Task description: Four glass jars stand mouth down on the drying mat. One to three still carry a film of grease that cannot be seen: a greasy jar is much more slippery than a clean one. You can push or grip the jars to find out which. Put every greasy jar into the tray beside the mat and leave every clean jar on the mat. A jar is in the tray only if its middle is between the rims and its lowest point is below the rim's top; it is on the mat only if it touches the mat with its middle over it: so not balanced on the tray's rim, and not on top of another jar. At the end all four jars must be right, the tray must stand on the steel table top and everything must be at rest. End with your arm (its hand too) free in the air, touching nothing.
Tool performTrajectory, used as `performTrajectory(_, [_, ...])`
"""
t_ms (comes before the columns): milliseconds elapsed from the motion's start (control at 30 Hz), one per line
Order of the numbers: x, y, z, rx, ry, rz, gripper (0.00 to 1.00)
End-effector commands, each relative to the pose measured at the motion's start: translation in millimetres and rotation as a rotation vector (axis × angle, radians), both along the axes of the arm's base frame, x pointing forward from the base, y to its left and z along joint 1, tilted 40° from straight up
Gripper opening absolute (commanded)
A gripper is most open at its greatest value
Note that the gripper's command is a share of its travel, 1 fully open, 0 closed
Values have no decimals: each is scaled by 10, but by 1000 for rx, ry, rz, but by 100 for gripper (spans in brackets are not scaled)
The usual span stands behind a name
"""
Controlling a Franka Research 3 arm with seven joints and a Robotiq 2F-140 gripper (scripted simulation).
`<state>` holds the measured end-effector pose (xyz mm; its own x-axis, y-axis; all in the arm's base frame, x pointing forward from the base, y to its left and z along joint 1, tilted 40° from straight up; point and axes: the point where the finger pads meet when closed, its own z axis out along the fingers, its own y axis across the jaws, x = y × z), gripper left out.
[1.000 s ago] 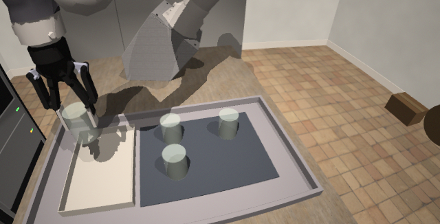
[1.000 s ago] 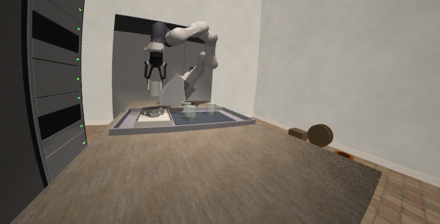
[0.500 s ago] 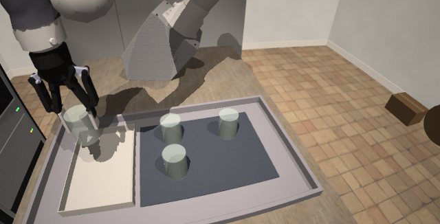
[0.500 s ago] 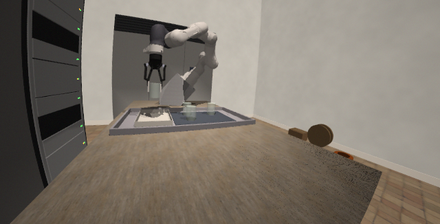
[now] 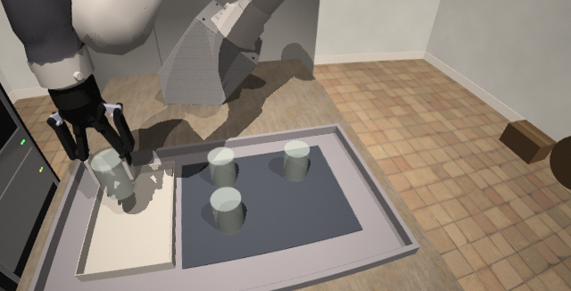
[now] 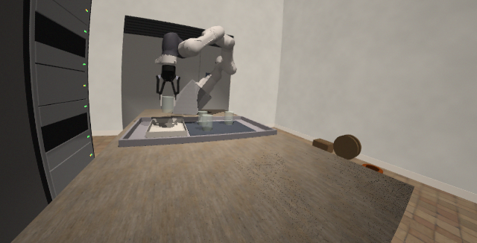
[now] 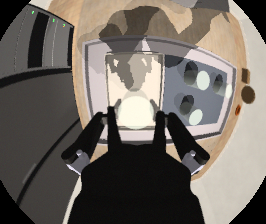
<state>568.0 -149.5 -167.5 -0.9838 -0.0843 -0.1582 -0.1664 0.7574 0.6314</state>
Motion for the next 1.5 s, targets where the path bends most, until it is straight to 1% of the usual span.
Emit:
performTrajectory(0, [49, 42, -72, -8, -14, 0, 0])
performTrajectory(233, [64, 162, -214, -8, -14, 0, 0])
performTrajectory(300, [64, 162, -214, -8, -14, 0, 0])
performTrajectory(800, [94, 418, -519, -8, -14, 0, 0])
performTrajectory(1233, [96, 435, -539, -8, -14, 0, 0])
performTrajectory(1467, [101, 477, -590, -8, -14, 0, 0])
